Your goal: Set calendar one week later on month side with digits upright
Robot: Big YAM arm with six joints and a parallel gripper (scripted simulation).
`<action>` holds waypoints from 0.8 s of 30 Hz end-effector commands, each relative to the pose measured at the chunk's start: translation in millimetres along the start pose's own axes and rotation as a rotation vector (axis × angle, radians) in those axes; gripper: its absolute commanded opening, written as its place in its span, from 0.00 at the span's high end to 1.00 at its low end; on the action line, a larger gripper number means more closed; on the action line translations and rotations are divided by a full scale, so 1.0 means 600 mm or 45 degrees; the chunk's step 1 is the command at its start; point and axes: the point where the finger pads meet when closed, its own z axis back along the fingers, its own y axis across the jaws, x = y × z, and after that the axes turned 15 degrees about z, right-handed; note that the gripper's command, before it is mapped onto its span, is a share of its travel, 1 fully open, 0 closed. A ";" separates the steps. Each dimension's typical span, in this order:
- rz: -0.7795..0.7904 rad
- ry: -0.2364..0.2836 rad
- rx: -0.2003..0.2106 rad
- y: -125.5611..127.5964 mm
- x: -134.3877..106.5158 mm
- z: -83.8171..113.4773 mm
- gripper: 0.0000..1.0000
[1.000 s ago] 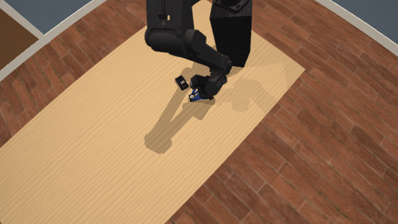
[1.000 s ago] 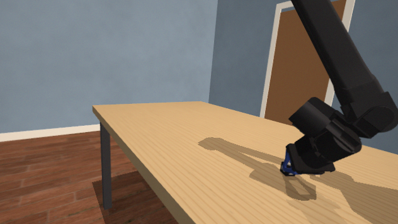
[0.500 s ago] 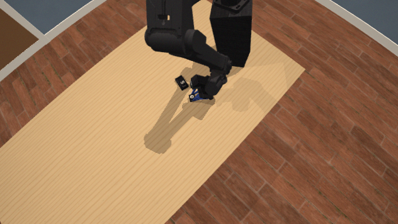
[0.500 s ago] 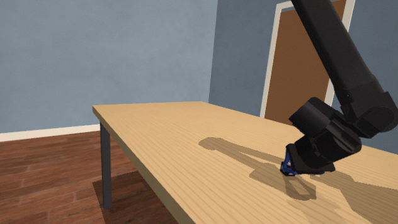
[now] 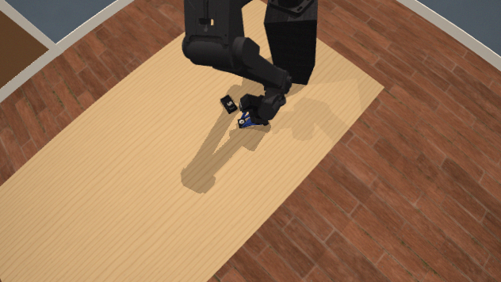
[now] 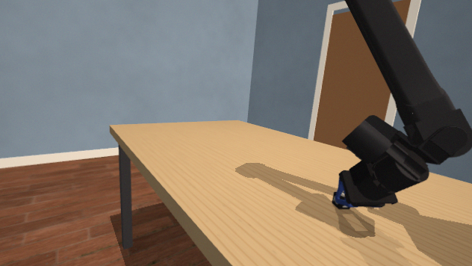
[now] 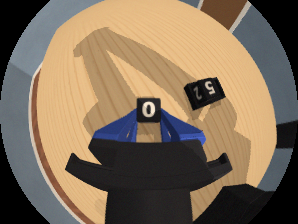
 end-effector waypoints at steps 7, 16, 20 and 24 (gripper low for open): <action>0.005 -0.001 0.006 -0.009 0.025 0.033 0.74; 0.003 -0.003 0.006 -0.018 0.057 0.067 0.74; 0.002 -0.004 0.006 -0.022 0.073 0.083 0.74; 0.002 -0.004 0.008 -0.024 0.083 0.093 0.74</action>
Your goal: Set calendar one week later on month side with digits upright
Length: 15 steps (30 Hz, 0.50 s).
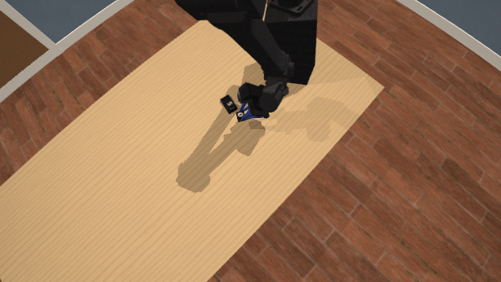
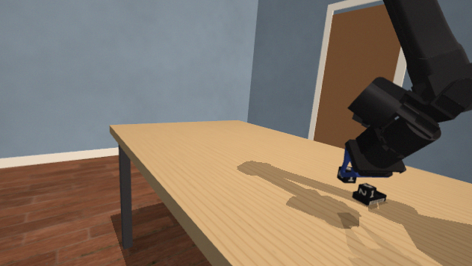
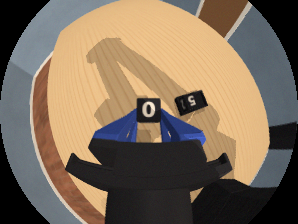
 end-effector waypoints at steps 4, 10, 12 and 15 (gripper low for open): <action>-0.022 0.000 -0.001 -0.002 0.011 0.011 0.74; -0.007 0.011 -0.007 -0.008 -0.004 0.010 0.74; -0.004 0.011 -0.007 -0.008 -0.004 0.010 0.74; -0.017 0.016 -0.005 -0.007 0.005 0.009 0.74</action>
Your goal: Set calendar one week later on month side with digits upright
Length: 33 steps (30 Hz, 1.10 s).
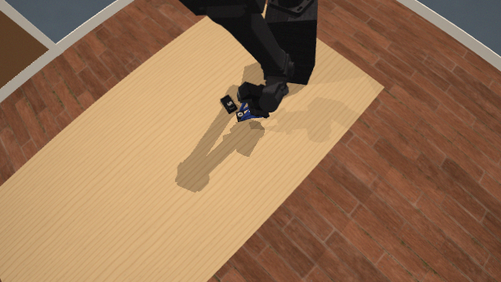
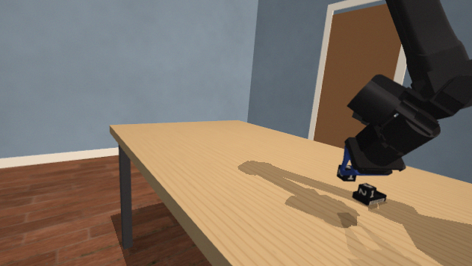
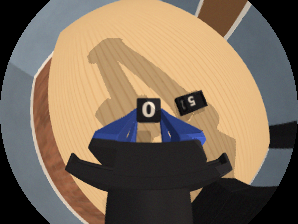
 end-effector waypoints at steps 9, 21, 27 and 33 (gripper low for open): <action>-0.025 0.190 0.047 -0.004 0.014 -0.003 0.74; -0.038 0.373 0.101 0.001 0.022 -0.007 0.74; -0.021 0.522 0.145 0.001 0.025 -0.009 0.74; -0.017 0.623 0.178 0.000 0.028 -0.006 0.74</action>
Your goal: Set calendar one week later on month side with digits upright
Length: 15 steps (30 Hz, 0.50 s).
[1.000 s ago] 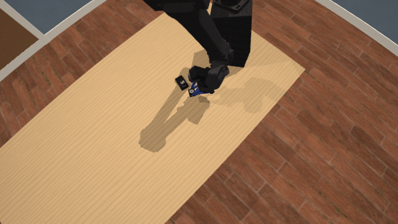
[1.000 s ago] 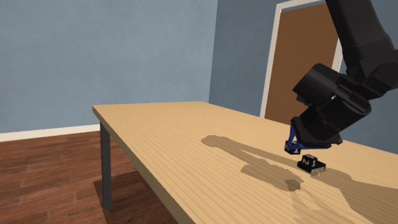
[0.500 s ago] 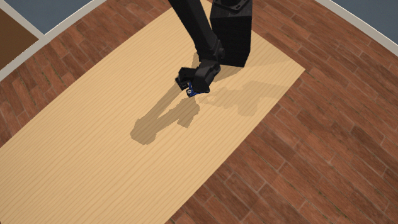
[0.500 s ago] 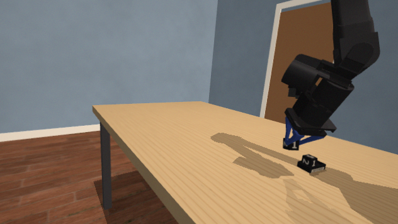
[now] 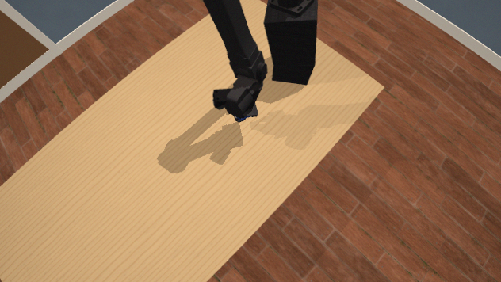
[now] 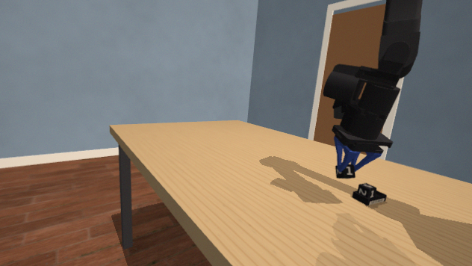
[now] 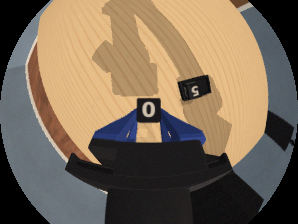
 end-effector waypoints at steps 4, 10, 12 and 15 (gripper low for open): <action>0.028 0.079 -0.010 -0.006 -0.010 -0.008 0.74; 0.015 0.183 0.046 0.002 0.016 0.000 0.74; 0.012 0.254 0.068 0.001 0.019 0.002 0.74; 0.008 0.314 0.088 0.001 0.021 0.004 0.74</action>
